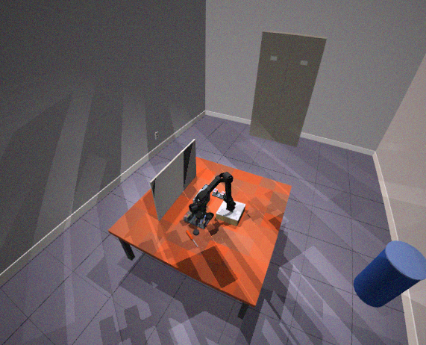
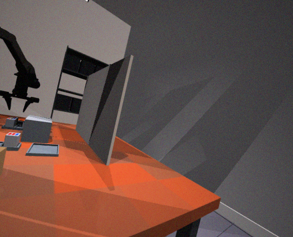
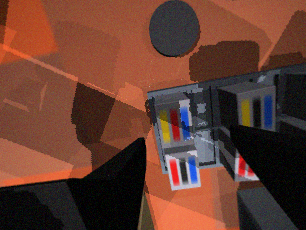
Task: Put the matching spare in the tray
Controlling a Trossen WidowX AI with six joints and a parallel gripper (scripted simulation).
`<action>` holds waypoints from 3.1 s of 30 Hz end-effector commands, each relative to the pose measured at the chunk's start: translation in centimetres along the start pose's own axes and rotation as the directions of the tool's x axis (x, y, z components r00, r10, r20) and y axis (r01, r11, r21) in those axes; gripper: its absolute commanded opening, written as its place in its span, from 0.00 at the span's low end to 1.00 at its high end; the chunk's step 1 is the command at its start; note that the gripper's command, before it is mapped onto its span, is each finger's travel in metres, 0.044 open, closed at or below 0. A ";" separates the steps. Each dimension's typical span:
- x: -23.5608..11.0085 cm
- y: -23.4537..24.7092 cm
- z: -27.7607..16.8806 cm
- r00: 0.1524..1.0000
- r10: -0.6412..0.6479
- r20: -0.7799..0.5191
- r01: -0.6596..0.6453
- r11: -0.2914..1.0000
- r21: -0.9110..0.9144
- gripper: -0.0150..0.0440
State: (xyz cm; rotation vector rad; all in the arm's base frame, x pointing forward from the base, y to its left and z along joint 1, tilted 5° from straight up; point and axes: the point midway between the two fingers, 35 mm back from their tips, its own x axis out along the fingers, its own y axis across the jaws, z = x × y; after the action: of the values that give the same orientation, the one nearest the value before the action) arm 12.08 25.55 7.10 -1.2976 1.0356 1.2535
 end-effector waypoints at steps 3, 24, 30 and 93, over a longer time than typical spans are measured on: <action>1.4 0.1 -0.2 1.000 0.004 -0.015 -0.004 1.000 -0.004 0.76; 4.9 0.2 -0.3 1.000 0.004 -0.015 -0.004 1.000 -0.004 0.76; 5.8 0.2 -0.4 1.000 0.004 -0.015 -0.004 1.000 -0.004 0.76; 2.3 0.2 -0.3 1.000 0.005 -0.014 -0.005 1.000 -0.003 0.25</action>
State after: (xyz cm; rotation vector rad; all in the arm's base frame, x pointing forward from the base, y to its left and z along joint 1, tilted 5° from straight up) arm 12.06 25.10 2.10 -1.3171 1.0690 1.2562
